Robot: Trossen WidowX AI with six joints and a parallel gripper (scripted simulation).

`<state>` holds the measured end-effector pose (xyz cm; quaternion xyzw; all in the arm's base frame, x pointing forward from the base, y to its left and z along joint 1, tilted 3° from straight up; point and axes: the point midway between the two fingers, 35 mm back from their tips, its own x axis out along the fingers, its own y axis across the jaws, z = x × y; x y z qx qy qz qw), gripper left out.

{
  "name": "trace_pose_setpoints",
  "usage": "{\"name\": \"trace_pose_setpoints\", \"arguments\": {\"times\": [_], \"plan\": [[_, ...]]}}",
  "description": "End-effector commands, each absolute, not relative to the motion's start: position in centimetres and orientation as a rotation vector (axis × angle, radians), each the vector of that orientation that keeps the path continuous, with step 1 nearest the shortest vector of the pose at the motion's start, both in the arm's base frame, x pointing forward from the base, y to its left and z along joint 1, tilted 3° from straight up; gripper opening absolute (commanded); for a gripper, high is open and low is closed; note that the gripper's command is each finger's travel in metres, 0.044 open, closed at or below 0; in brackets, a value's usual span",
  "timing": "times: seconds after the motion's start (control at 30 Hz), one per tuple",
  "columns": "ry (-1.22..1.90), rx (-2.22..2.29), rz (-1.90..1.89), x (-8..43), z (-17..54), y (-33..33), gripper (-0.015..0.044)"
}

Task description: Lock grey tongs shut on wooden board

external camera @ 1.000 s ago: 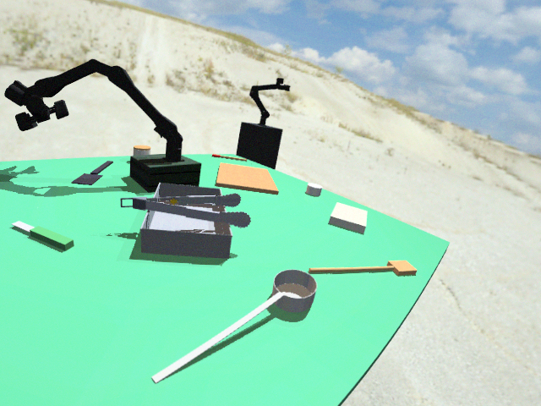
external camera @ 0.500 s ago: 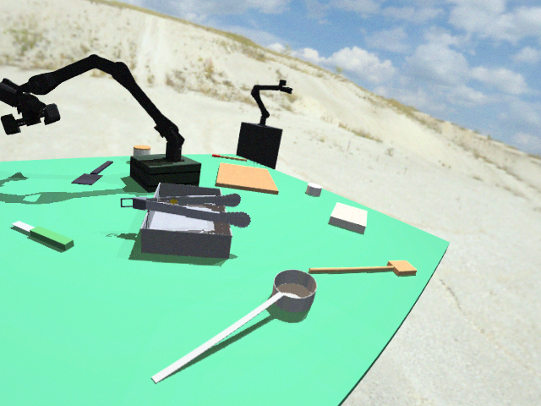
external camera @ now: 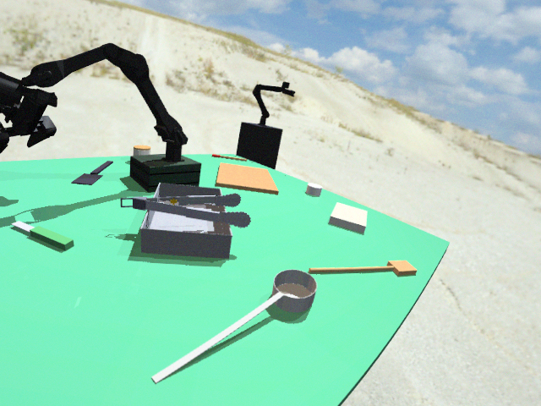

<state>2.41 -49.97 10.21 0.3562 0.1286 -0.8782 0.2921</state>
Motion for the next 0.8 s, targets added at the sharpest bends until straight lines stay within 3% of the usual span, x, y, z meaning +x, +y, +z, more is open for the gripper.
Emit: {"name": "trace_pose_setpoints", "arguments": {"times": [0.0, 0.37, 0.77], "plan": [[0.383, 1.032, -2.195, 9.4, 9.5, -47.7, 0.0440], [0.528, 1.269, -1.847, 25.8, 8.2, -36.8, 0.0440], [0.832, 1.471, -1.584, 35.9, 7.8, -18.4, 0.0440]]}}
